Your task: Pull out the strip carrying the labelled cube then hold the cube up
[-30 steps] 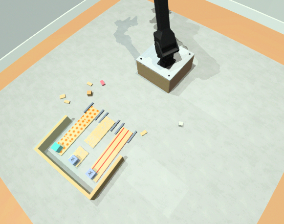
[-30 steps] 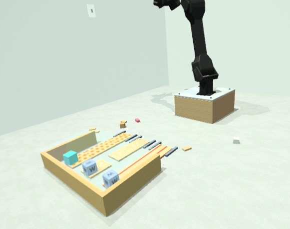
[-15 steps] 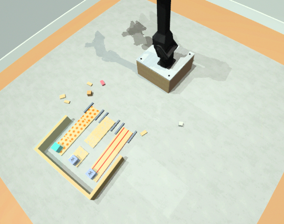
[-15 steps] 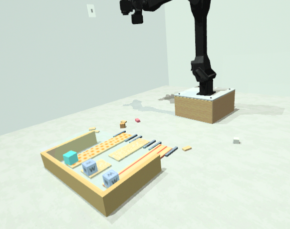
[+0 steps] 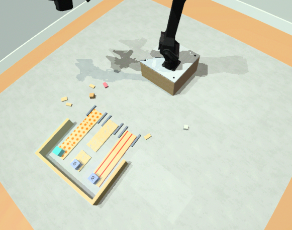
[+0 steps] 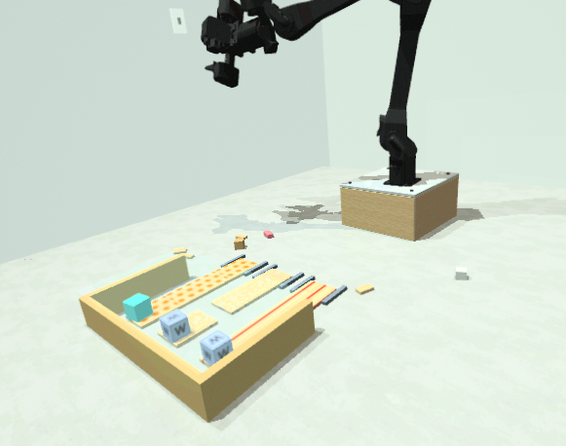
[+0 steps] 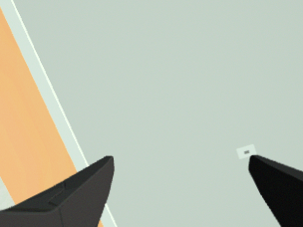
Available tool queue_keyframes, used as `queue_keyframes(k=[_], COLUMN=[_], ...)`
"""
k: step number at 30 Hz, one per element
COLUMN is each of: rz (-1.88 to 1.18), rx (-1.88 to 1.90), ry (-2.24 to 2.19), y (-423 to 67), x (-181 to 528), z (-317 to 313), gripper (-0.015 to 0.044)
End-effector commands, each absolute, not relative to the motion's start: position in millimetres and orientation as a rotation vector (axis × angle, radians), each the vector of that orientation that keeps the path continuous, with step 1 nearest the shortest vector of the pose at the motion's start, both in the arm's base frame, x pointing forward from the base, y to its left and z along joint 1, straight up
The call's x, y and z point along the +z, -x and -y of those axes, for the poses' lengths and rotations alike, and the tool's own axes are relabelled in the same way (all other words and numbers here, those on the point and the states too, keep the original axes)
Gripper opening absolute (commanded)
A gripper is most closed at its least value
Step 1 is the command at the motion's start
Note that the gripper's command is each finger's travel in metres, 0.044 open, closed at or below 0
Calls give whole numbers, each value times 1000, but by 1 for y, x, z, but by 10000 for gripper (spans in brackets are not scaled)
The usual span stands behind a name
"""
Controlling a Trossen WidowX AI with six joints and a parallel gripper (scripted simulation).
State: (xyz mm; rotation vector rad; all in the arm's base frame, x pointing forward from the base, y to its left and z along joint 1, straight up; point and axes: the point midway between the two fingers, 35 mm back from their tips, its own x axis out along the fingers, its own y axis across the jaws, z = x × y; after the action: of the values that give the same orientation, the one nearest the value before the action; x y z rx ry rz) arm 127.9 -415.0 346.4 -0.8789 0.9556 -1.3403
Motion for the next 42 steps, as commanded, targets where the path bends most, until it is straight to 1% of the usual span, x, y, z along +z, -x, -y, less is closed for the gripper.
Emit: queue_keyframes(k=[1,7,13,19,25,27,42], rz=[-825,-652,-557,-537,-581,-590,-590], rx=[-1204,-952,-694,-445,-222,-200,-200], ry=[803,624,415,190,-33,-56,-56], y=[-173,-242,-289,-309,-304,-302,-302], x=[322,274,224,174,127,122,122], z=[386,321,241,154,71,63,63], gripper=[400,400,400,400,400,400,400])
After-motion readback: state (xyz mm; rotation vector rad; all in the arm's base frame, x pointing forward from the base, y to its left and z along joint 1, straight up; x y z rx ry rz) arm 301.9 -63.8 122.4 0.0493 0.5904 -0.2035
